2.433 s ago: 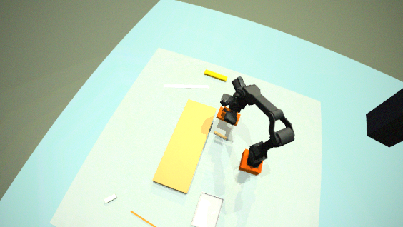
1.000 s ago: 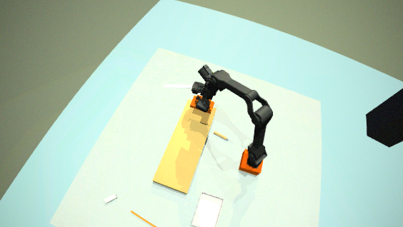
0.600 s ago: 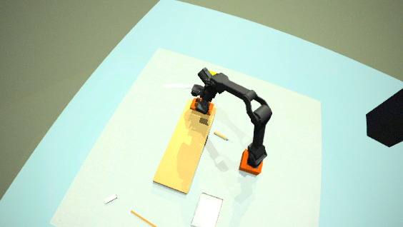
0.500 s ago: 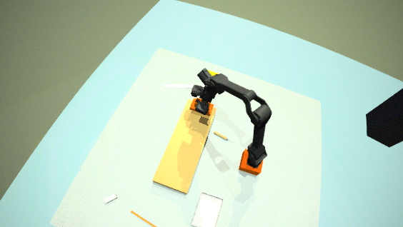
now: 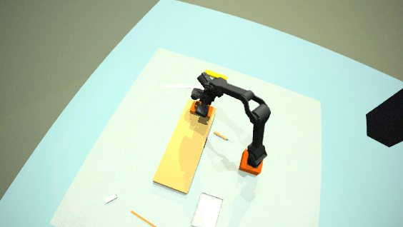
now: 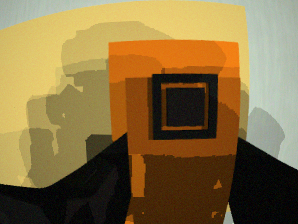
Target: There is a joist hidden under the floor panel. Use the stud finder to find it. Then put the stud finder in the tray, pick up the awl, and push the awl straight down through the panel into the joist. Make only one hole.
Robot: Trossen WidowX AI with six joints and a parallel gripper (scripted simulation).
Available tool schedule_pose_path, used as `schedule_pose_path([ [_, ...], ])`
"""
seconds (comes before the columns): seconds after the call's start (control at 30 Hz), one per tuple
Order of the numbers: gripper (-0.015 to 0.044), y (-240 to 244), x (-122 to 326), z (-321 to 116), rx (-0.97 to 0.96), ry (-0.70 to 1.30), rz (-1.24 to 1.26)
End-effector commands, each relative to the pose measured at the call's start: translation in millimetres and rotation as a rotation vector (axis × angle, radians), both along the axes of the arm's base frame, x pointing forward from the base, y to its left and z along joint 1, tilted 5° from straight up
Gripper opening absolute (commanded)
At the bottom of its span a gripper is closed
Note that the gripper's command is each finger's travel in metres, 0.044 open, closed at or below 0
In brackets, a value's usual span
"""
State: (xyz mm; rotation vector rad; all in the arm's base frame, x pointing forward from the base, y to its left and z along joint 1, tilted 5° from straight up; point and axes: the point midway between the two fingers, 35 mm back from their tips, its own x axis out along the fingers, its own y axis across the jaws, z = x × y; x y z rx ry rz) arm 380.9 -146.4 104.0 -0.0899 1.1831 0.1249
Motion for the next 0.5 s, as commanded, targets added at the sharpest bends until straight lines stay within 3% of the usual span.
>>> schedule_pose_path([
  [0.0, 0.0, -0.5, 0.8, -3.1, -0.003, -0.003, -0.004],
  [0.47, 0.0, -0.1, 2.1, -20.6, -0.003, -0.003, -0.004],
])
